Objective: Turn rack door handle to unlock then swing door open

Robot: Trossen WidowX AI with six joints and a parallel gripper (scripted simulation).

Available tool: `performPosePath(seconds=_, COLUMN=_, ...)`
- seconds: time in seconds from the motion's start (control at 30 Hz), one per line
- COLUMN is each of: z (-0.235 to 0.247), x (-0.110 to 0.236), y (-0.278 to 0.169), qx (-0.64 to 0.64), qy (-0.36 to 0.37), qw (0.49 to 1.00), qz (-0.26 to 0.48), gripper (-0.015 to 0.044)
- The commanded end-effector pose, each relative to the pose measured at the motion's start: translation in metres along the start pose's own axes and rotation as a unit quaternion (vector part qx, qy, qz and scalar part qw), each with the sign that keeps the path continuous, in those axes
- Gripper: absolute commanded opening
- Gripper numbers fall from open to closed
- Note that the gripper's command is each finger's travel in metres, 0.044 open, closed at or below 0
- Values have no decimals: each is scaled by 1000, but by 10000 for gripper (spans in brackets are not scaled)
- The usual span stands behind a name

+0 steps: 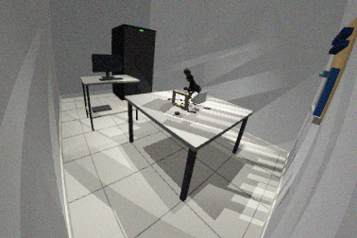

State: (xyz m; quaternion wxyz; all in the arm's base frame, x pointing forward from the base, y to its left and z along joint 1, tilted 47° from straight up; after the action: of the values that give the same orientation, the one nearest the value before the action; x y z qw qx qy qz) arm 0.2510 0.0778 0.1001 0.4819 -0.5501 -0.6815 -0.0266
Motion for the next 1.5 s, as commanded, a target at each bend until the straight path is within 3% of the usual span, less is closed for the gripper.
performPosePath(seconds=0.0, z=9, x=0, y=4, qx=-42, qy=0, qw=999, qz=-2, gripper=14)
performPosePath(seconds=1.47, z=83, x=1, y=65, qx=-354, qy=3, qw=935, qz=-3, gripper=14)
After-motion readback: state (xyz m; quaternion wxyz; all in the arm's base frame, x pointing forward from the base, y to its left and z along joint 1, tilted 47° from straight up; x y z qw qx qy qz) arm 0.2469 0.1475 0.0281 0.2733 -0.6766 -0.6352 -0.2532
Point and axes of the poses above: the point midway between the two fingers, 35 mm back from their tips, its own x axis back along the fingers, its own z axis across the jaws, y = z × x, the point moved 10 cm from there along x, back along the fingers, and after that the axes turned 9 degrees about x, right-handed, at the moved point
